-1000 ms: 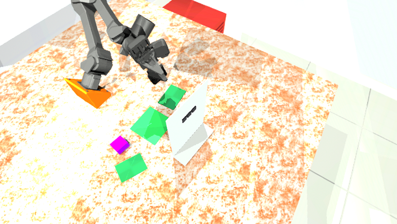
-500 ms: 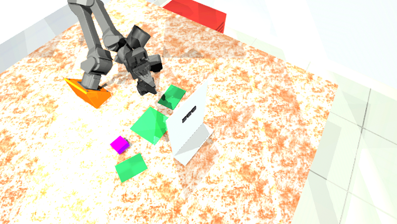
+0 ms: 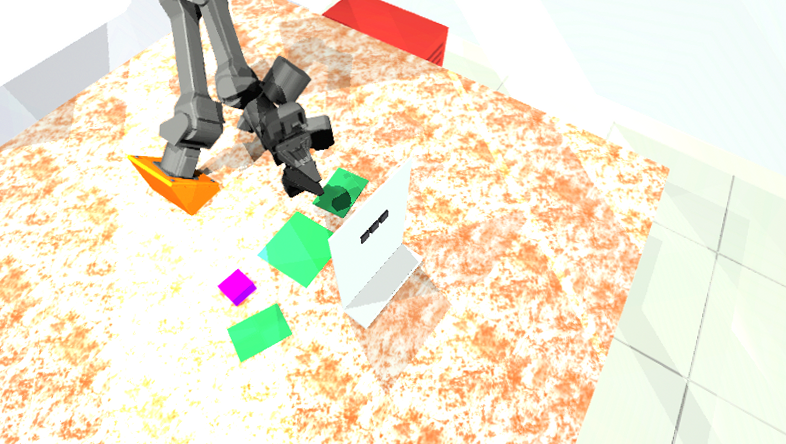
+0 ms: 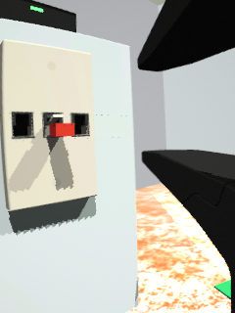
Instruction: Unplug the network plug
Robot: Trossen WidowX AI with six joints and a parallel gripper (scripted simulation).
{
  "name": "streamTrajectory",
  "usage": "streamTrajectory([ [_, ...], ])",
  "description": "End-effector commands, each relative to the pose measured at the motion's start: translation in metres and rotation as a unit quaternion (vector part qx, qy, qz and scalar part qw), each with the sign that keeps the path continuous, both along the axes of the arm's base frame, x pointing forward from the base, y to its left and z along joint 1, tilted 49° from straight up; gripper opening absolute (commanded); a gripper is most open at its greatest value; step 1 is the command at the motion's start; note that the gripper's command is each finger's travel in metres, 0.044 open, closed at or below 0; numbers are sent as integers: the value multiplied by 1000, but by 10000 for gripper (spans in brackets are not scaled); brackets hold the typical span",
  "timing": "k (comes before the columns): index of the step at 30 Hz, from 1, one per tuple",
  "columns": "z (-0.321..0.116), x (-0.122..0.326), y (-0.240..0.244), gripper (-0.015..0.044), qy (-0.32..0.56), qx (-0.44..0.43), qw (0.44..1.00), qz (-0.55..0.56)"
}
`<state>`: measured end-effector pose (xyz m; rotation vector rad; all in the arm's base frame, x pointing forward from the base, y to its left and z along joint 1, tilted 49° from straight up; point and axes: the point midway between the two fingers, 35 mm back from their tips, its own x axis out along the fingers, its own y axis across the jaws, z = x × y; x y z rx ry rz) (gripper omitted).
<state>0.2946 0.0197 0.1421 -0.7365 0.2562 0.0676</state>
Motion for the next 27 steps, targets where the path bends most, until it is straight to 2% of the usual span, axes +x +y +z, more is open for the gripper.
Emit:
streamTrajectory([
  [1,1,9,1,156,-3,-2,1000,-1],
  [27,-2,44,6,156,-4,-2,1000,-1],
])
